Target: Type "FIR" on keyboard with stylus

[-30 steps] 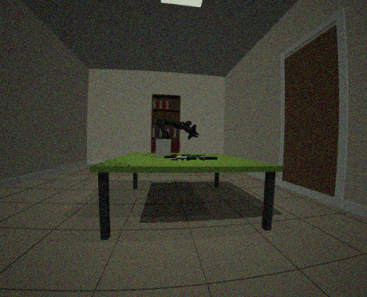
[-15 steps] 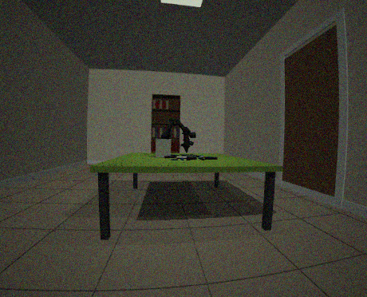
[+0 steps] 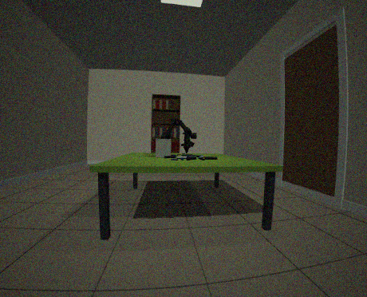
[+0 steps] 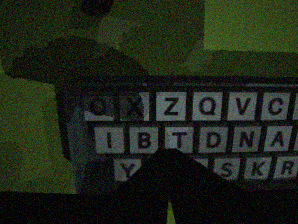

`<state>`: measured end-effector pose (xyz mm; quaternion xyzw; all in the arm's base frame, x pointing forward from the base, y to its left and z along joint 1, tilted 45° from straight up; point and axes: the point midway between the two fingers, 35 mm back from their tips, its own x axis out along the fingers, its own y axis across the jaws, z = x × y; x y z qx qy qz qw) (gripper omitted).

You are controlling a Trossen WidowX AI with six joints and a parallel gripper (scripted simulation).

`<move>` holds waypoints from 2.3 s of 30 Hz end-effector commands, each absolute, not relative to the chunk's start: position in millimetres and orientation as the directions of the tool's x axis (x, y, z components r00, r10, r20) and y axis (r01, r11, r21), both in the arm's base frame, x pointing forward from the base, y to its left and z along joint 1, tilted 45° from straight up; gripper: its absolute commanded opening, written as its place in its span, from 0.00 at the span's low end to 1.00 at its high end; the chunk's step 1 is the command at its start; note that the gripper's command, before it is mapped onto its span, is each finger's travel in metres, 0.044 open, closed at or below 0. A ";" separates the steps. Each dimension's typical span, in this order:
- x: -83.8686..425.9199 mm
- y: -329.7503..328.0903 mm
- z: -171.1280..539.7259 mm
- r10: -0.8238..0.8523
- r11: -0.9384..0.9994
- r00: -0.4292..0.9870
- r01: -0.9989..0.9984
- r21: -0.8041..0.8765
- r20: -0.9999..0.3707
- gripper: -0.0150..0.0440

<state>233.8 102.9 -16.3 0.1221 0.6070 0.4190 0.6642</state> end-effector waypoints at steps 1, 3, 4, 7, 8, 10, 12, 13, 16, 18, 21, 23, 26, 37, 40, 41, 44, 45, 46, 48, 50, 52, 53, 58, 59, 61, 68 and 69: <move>249.2 79.0 -40.5 0.703 0.625 -0.083 -0.402 0.669 -0.706 0.25; 253.8 69.0 -51.5 0.704 0.624 -0.083 -0.402 0.670 -0.706 0.25; 254.3 67.7 -52.9 0.704 0.624 -0.083 -0.402 0.670 -0.705 0.25; 254.3 67.7 -52.9 0.704 0.624 -0.083 -0.402 0.670 -0.705 0.25; 254.3 67.7 -52.9 0.704 0.624 -0.083 -0.402 0.670 -0.705 0.25; 254.3 67.7 -52.9 0.704 0.624 -0.083 -0.402 0.670 -0.705 0.25; 254.3 67.7 -52.9 0.704 0.624 -0.083 -0.402 0.670 -0.705 0.25; 254.3 67.7 -52.9 0.704 0.624 -0.083 -0.402 0.670 -0.705 0.25; 255.3 66.6 -54.0 0.704 0.624 -0.083 -0.402 0.670 -0.706 0.25; 262.8 57.6 -63.0 0.702 0.626 -0.082 -0.403 0.668 -0.707 0.25; 277.6 34.6 -86.9 0.701 0.627 -0.081 -0.404 0.666 -0.709 0.25; 282.2 24.9 -97.6 0.701 0.626 -0.081 -0.405 0.666 -0.708 0.25; 282.7 23.6 -98.9 0.701 0.626 -0.081 -0.405 0.666 -0.708 0.25; 276.0 24.6 -97.1 0.701 0.626 -0.081 -0.404 0.666 -0.708 0.25; 248.1 29.2 -89.8 0.702 0.626 -0.082 -0.403 0.668 -0.708 0.25; 242.8 30.1 -88.4 0.702 0.626 -0.083 -0.403 0.668 -0.708 0.25; 241.0 30.5 -88.0 0.702 0.626 -0.083 -0.403 0.668 -0.708 0.25; 241.0 30.5 -88.0 0.702 0.626 -0.083 -0.403 0.668 -0.708 0.25; 241.0 30.5 -88.0 0.702 0.626 -0.083 -0.403 0.668 -0.708 0.25; 241.0 30.5 -88.0 0.702 0.626 -0.083 -0.403 0.668 -0.708 0.25; 241.0 30.5 -88.0 0.702 0.626 -0.083 -0.403 0.668 -0.708 0.25; 240.6 31.5 -86.8 0.701 0.626 -0.083 -0.402 0.668 -0.708 0.25; 239.4 34.8 -83.0 0.701 0.627 -0.083 -0.402 0.668 -0.708 0.25; 220.6 67.3 -48.1 0.703 0.627 -0.085 -0.396 0.671 -0.707 0.25; 215.4 73.7 -41.7 0.704 0.626 -0.086 -0.395 0.673 -0.705 0.25; 208.7 81.4 -34.3 0.705 0.623 -0.086 -0.399 0.672 -0.704 0.25; 207.8 82.3 -33.4 0.705 0.623 -0.086 -0.400 0.672 -0.704 0.25; 207.8 82.3 -33.4 0.705 0.623 -0.086 -0.400 0.672 -0.704 0.25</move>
